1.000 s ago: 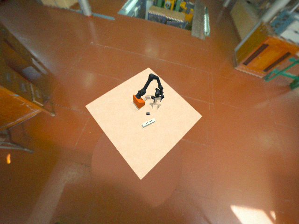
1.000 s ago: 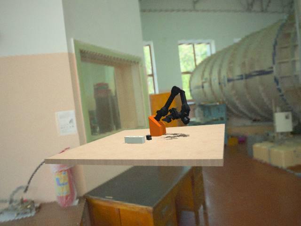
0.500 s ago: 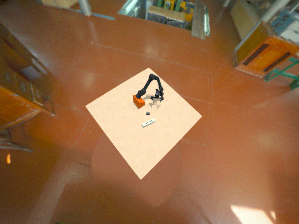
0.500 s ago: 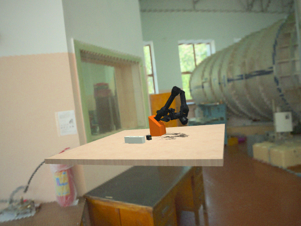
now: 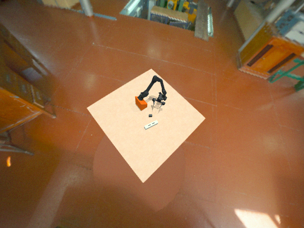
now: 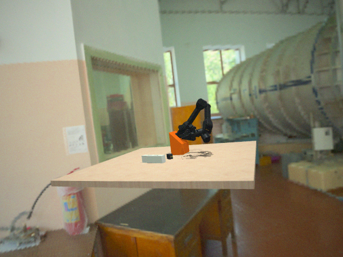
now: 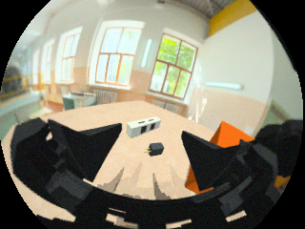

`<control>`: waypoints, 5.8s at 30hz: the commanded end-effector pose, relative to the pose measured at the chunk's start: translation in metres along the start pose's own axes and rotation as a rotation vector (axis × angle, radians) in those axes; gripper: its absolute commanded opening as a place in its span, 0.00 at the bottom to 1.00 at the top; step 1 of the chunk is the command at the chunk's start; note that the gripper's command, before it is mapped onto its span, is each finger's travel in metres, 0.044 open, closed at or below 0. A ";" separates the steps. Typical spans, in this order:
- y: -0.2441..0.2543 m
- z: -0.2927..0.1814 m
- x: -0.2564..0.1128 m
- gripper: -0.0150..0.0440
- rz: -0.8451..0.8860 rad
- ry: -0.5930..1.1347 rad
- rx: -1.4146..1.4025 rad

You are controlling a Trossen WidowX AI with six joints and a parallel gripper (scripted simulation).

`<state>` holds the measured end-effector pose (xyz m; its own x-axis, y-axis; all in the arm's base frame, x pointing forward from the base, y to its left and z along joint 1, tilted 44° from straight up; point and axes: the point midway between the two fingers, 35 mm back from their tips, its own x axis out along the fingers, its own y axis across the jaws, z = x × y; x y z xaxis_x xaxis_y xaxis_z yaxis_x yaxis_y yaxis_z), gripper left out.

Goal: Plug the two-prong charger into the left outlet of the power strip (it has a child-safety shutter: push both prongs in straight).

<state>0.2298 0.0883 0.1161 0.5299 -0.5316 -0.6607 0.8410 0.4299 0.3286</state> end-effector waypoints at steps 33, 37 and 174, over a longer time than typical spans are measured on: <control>-0.032 -0.030 0.056 1.00 -0.244 0.423 -0.671; -0.035 -0.033 0.061 1.00 -0.243 0.484 -0.735; -0.036 -0.104 0.147 1.00 1.344 0.883 -1.543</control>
<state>0.2672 0.0665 -0.0584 0.0104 0.6458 -0.7634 -0.8119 0.4511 0.3706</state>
